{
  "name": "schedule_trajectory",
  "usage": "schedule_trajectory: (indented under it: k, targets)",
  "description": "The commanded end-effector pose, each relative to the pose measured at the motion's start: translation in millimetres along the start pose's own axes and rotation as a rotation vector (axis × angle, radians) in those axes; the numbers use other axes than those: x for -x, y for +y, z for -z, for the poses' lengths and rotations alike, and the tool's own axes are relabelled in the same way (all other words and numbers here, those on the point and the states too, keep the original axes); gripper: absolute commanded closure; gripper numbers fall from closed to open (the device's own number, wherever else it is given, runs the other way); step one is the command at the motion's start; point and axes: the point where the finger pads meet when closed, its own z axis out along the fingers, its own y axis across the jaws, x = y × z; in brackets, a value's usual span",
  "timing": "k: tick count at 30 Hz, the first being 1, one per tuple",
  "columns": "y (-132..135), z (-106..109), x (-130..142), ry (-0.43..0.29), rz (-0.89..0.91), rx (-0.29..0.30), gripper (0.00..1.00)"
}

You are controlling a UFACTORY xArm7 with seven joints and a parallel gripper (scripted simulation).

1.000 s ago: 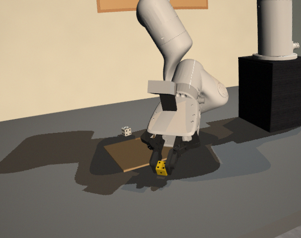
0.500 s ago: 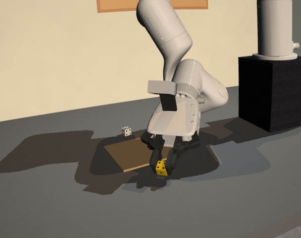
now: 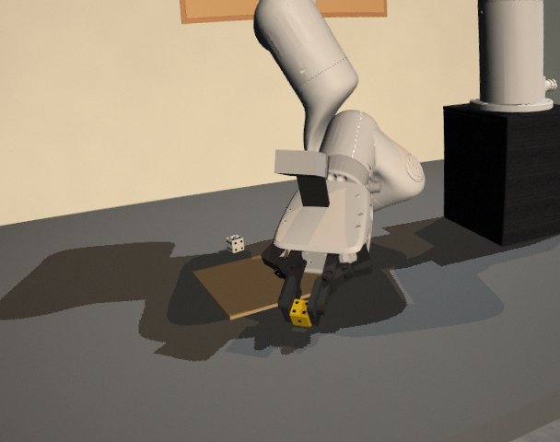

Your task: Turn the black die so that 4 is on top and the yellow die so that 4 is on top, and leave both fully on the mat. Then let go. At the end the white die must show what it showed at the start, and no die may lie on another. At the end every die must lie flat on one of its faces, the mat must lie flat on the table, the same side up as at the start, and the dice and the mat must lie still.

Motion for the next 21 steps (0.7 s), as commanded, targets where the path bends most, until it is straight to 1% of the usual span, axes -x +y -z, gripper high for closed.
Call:
schedule_trajectory:
  k: [1,21]
  targets:
    - [0.5,-0.7,0.3,0.002,0.001,0.001,0.85]
    - [0.5,-5.6,9.4,0.002,0.001,0.001,0.85]
